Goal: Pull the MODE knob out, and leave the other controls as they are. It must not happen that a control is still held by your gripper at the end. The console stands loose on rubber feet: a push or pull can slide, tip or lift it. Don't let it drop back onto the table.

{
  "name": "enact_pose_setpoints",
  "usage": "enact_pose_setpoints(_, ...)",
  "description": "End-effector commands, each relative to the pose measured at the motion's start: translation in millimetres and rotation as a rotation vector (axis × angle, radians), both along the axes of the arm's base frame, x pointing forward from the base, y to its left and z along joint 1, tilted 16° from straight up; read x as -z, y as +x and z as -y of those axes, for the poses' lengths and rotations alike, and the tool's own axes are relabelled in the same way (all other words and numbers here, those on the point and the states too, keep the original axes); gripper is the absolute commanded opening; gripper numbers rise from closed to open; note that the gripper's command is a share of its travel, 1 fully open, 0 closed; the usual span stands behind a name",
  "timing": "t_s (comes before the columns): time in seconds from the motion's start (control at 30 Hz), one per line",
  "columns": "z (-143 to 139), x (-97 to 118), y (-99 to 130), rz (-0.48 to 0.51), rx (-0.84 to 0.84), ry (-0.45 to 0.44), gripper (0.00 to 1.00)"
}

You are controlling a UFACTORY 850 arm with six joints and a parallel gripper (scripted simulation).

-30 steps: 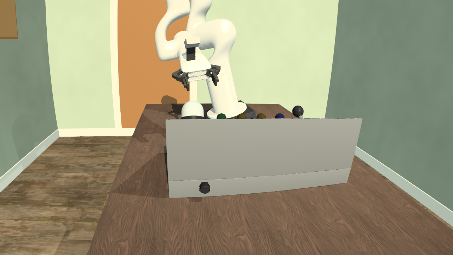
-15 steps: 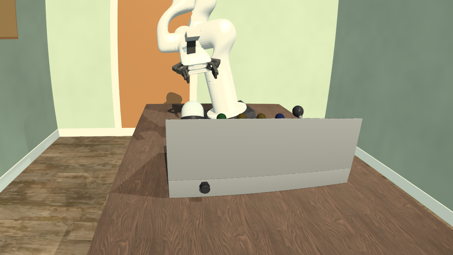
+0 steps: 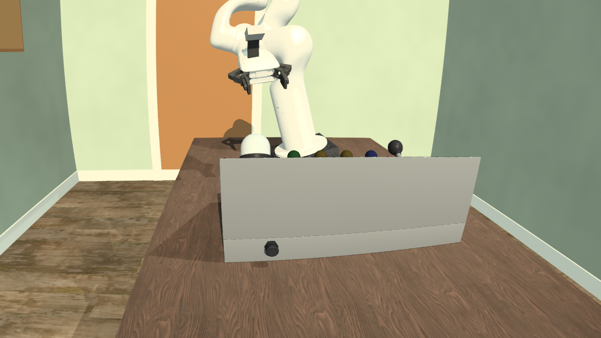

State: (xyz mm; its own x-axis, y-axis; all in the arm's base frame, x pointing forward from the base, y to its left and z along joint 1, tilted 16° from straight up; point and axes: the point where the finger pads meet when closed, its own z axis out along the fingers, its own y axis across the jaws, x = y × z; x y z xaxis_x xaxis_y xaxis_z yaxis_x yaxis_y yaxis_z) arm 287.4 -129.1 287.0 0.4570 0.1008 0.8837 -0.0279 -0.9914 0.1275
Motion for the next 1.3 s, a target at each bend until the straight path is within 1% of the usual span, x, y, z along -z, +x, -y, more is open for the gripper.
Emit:
enact_pose_setpoints(0.0, -3, -7, -6, -0.007, 0.001, 0.003, 1.00)
enact_pose_setpoints(0.23, -4, -14, -9, -0.009, 0.001, 0.003, 1.00)
enact_pose_setpoints(0.77, -4, -15, -9, -0.012, -0.008, -0.007, 1.00)
enact_pose_setpoints(1.03, -7, -17, -6, -0.027, -0.060, -0.057, 1.00)
enact_pose_setpoints(1.1, -7, -17, -6, -0.027, -0.060, -0.057, 1.00)
enact_pose_setpoints(1.27, -9, -20, -2, -0.044, -0.126, -0.121, 1.00)
